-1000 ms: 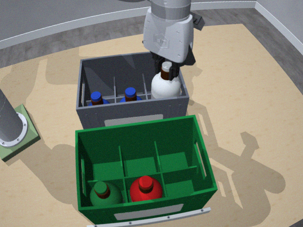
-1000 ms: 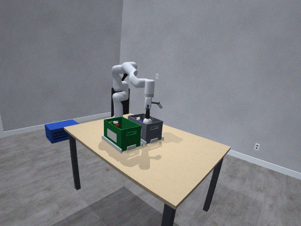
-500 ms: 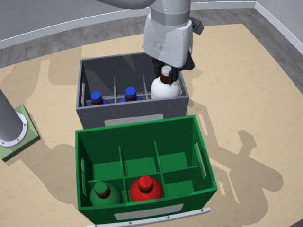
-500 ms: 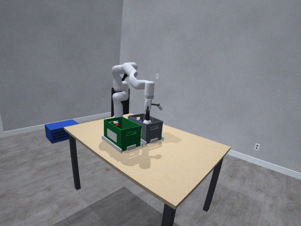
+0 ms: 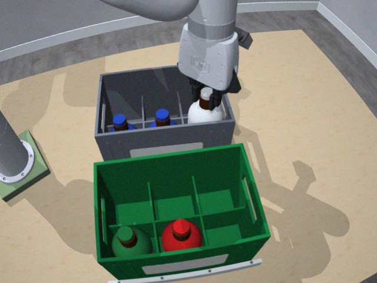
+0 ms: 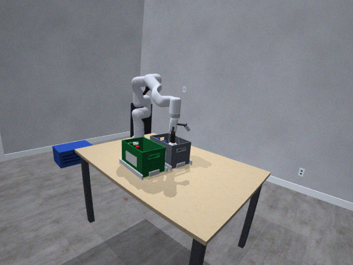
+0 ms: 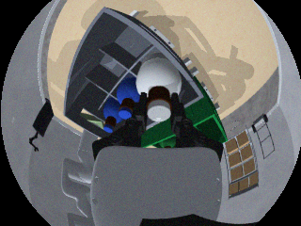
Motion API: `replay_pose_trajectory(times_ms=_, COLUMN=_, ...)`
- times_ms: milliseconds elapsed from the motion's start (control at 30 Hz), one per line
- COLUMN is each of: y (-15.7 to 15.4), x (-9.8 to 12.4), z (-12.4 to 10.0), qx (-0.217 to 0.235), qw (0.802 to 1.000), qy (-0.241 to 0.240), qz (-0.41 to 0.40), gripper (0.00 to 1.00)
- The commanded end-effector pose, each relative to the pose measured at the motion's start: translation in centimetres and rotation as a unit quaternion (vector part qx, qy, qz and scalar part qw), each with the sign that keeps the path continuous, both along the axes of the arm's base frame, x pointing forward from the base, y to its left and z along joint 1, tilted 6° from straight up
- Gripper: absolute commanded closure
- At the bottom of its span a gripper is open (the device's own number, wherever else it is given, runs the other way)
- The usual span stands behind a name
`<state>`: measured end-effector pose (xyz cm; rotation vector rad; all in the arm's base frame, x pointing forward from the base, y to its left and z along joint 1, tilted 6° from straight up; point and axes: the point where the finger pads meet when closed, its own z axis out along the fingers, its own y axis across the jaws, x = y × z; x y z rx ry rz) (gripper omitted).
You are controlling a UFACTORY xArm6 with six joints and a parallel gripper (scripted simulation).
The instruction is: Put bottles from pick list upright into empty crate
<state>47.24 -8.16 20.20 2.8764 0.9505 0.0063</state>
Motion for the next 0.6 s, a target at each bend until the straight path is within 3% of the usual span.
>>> replay_pose_trajectory(times_ms=0, y=0.0, x=0.2, z=0.0, qx=0.0, qw=1.0, qy=-0.003, qz=0.0, gripper=1.0)
replay_pose_trajectory(times_ms=567, y=-0.2, x=0.2, z=-1.5, qx=0.0, qw=1.0, qy=-0.003, qz=0.0, gripper=1.0)
